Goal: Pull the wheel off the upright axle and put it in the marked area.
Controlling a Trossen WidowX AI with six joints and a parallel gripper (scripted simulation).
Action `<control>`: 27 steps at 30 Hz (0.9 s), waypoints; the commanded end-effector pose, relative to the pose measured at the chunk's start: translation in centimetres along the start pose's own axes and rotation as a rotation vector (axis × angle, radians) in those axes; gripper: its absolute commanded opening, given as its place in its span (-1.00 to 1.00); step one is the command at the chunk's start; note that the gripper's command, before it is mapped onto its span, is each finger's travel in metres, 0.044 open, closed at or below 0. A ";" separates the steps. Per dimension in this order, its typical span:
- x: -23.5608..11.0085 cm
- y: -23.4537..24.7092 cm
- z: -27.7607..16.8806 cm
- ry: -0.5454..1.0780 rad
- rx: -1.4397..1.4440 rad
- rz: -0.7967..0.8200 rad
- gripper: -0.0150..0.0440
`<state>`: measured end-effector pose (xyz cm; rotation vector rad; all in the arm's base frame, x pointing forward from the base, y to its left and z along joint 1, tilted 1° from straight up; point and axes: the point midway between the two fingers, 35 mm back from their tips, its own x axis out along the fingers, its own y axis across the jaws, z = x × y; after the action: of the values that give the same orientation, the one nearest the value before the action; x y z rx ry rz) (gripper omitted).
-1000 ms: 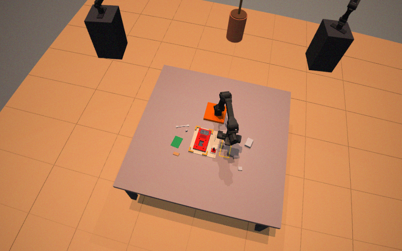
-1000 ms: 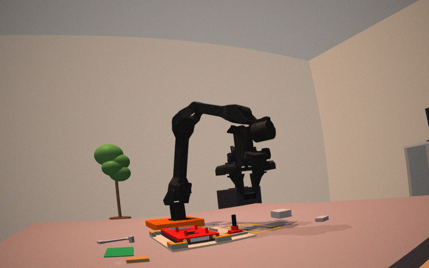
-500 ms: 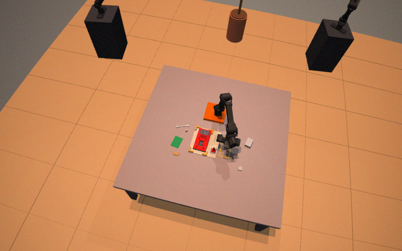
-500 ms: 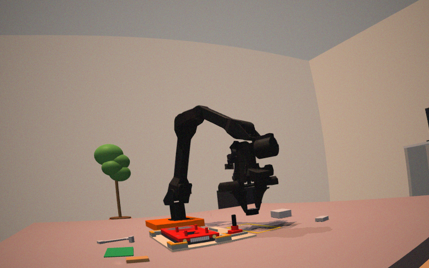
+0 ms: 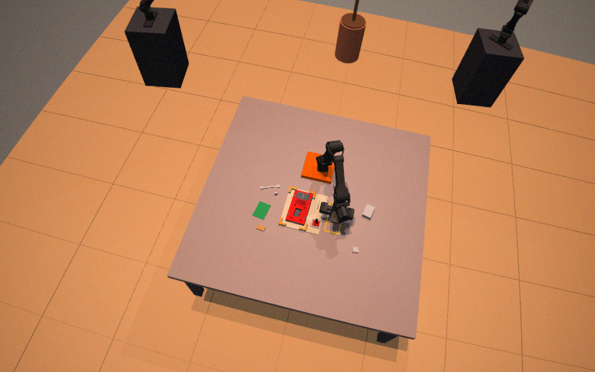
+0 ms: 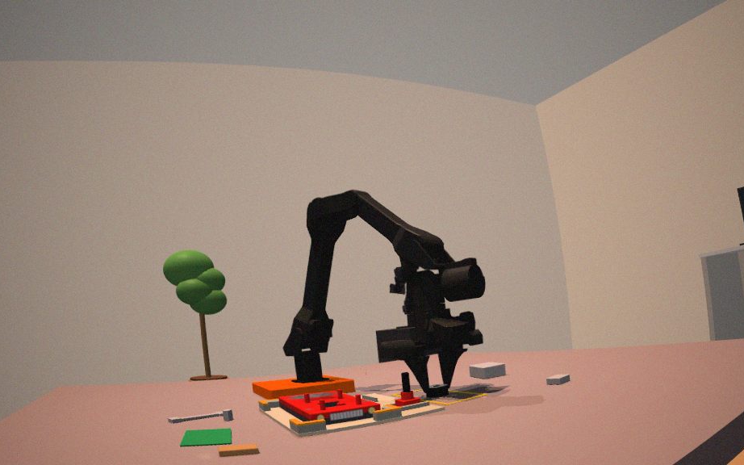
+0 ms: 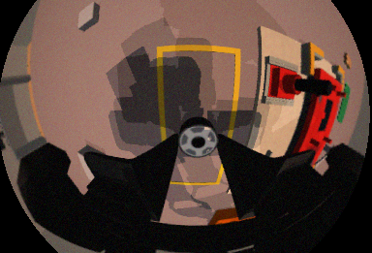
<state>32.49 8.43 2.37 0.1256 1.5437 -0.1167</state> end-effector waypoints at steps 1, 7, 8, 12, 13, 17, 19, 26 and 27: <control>0.0 0.0 0.0 0.001 0.000 0.000 -0.14; 0.0 0.0 0.0 0.001 0.000 0.000 0.40; -0.3 0.0 0.0 0.001 0.000 0.000 0.49; -3.6 0.1 0.2 0.003 0.004 0.000 0.53; -4.9 0.0 0.1 0.004 0.005 0.000 0.53; -6.0 0.0 0.1 0.005 0.006 0.000 0.53; -5.2 0.0 0.0 -0.002 0.001 0.001 0.61; -9.8 -2.8 -6.5 0.010 0.005 -0.003 1.00; -10.3 -3.2 -7.4 0.011 0.006 -0.003 1.00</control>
<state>27.84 7.20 10.79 0.1241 1.5514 -0.1193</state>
